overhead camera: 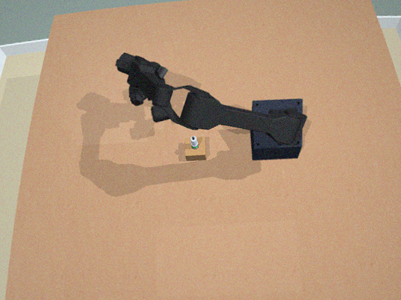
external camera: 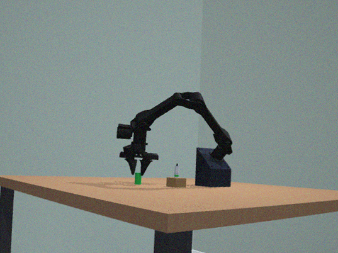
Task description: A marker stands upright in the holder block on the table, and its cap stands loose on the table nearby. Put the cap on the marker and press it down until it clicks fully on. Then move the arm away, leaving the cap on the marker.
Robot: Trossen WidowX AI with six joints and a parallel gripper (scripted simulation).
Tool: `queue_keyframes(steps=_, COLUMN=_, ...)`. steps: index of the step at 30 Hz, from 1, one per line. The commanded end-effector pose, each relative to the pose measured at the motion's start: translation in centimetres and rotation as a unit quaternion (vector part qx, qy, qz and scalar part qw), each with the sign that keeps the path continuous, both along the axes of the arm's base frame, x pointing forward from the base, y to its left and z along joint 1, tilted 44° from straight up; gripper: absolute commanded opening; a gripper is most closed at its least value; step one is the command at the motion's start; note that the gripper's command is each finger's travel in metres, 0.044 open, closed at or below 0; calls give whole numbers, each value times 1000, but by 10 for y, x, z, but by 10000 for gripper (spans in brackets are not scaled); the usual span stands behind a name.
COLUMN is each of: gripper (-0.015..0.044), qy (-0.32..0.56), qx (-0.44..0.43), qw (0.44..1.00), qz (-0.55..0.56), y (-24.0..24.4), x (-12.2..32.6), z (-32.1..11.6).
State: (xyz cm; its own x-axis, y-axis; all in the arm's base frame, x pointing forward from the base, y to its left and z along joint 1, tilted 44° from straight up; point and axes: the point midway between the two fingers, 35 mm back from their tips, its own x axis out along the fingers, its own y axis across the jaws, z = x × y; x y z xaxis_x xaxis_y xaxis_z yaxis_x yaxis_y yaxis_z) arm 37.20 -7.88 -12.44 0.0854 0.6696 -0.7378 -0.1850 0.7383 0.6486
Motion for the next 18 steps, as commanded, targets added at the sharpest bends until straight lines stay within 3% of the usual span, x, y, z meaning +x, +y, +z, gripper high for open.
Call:
queue_keyframes(steps=1, gripper=248, qy=7, qx=6, qw=1000, qz=0, y=9, x=-2, z=-9)
queue_keyframes(steps=16, gripper=248, qy=7, qx=7, qw=1000, qz=0, y=19, x=-2, z=-19)
queue_keyframes(steps=18, gripper=195, qy=7, qx=7, qw=1000, qz=0, y=19, x=-2, z=-19)
